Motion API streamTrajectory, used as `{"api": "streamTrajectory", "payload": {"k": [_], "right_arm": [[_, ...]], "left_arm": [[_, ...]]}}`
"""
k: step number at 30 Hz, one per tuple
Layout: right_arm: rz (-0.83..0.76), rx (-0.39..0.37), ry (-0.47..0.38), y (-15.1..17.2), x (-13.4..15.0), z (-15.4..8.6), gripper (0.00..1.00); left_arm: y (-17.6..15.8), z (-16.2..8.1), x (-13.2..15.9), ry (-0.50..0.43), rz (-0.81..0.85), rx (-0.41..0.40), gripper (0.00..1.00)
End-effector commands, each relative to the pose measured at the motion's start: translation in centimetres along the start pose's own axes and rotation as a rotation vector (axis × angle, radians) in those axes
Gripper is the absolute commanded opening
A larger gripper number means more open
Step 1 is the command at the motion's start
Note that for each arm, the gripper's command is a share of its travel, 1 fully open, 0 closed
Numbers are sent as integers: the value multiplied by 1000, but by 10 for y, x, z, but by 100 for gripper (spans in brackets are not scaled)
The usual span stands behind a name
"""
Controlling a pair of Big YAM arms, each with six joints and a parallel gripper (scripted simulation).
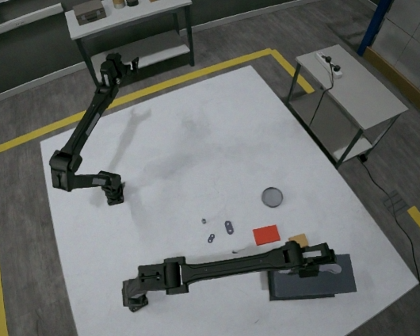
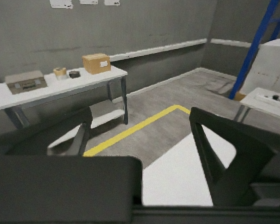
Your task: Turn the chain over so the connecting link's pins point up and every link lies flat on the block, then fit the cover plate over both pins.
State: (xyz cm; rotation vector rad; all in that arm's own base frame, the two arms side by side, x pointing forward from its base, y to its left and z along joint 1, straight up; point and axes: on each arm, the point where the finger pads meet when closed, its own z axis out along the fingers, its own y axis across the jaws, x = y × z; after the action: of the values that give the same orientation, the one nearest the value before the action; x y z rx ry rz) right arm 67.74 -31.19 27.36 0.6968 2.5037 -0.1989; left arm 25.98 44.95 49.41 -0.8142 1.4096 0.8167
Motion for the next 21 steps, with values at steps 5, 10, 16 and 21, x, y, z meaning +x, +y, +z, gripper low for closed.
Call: {"api": "streamTrajectory", "payload": {"k": [5, 10, 16, 21], "right_arm": [[-4, -6, -57, 4, -15, -16, 21], [-4, -8, -67, 5, -19, -21, 21], [-5, -9, -74, 5, -20, -24, 21], [-6, -8, -62, 6, -15, -17, 21]], "left_arm": [[-5, 1, -42, -71, -2, 8, 100], [-5, 1, -42, -71, -2, 8, 100], [-5, 1, -42, -71, -2, 8, 100], [-5, 1, -42, -71, -2, 8, 100]]}}
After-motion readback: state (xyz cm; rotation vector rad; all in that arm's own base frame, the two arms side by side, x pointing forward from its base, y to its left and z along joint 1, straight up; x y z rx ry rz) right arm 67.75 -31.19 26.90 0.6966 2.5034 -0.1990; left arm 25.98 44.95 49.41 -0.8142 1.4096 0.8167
